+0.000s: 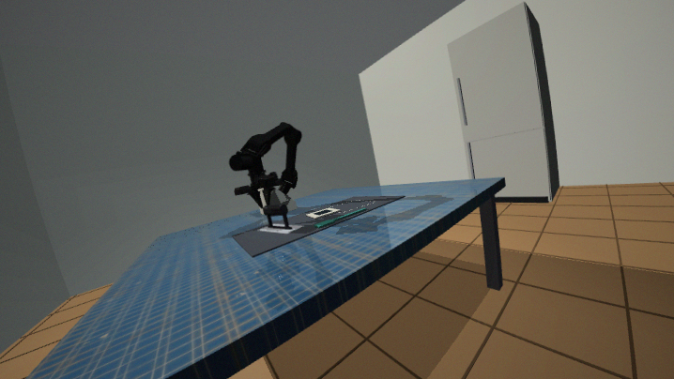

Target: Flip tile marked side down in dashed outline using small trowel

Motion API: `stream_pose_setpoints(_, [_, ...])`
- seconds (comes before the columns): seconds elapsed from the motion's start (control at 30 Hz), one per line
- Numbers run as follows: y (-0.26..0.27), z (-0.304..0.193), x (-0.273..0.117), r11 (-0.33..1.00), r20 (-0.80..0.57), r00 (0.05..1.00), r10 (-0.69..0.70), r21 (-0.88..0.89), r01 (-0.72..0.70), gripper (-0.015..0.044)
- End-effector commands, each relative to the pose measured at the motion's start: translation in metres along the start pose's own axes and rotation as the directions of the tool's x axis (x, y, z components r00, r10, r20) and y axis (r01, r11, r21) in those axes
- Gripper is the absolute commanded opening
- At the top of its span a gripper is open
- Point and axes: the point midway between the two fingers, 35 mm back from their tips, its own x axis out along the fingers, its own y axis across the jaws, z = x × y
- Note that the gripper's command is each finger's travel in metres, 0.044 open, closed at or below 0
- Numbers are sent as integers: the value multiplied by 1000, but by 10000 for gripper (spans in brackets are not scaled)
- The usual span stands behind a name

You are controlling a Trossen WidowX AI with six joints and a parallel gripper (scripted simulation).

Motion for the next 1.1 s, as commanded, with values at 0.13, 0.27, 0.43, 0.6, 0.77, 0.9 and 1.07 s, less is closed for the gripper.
stream_pose_setpoints(0.13, [-10, 44, -16, 1000, -1, 1000, -4, -2, 3, 270])
stream_pose_setpoints(0.27, [-10, 76, -26, 1000, -2, 1000, -4, -3, 4, 270])
stream_pose_setpoints(0.43, [-9, 87, -29, 1000, -2, 1000, -4, -4, 4, 270])
stream_pose_setpoints(0.6, [-10, 88, -22, 1000, -2, 1000, -4, -4, 4, 270])
stream_pose_setpoints(0.77, [-10, 88, -14, 1000, -2, 1000, -4, -4, 4, 270])
stream_pose_setpoints(0.9, [-10, 88, -7, 1000, -2, 1000, -4, -4, 4, 270])
stream_pose_setpoints(1.07, [-10, 88, 1, 1000, -1, 1000, -3, -4, 3, 270])
